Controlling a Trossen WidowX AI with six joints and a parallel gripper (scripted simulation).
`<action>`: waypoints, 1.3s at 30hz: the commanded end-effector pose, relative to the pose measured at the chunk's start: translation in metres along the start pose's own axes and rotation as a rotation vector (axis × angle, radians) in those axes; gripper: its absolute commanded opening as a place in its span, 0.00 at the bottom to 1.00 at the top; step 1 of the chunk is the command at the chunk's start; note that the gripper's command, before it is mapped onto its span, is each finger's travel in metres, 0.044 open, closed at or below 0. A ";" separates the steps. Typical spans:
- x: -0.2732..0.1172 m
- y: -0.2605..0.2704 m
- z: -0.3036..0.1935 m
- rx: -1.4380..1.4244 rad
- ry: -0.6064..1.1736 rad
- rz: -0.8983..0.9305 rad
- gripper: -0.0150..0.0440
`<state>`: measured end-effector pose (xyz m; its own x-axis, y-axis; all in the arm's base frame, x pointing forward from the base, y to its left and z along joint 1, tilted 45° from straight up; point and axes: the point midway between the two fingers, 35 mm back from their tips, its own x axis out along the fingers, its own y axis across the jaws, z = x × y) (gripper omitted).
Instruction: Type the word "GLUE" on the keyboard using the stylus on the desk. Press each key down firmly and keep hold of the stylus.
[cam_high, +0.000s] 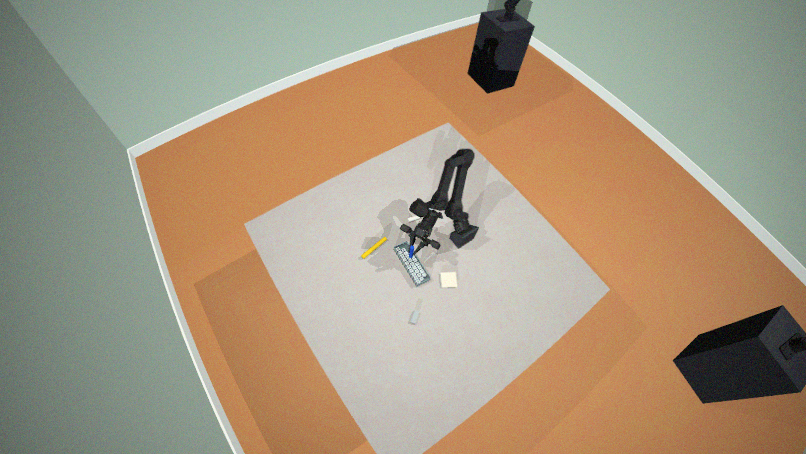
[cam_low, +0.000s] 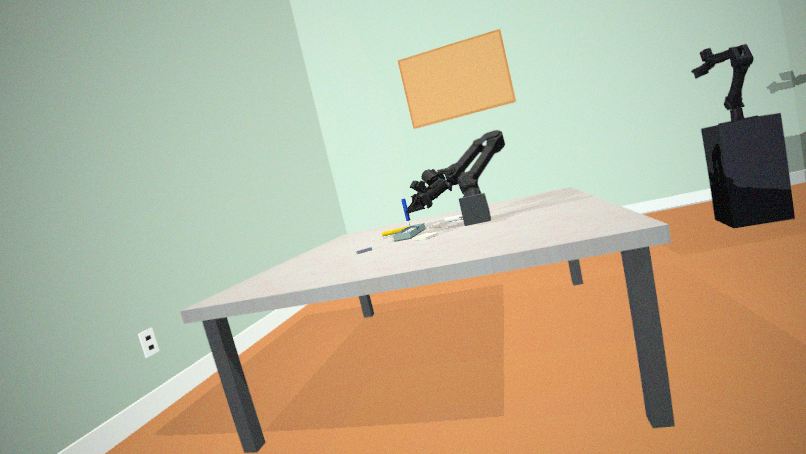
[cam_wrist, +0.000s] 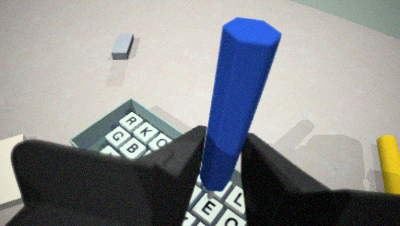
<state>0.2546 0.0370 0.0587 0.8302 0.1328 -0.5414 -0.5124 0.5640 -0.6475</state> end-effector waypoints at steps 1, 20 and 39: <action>0.000 0.001 0.000 -0.004 -0.002 0.004 0.39; 0.000 0.000 -0.004 -0.004 -0.002 0.003 0.39; 0.003 0.000 -0.009 -0.004 -0.002 0.003 0.39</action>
<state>0.2559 0.0304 0.0555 0.8346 0.1346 -0.5341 -0.5080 0.5629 -0.6520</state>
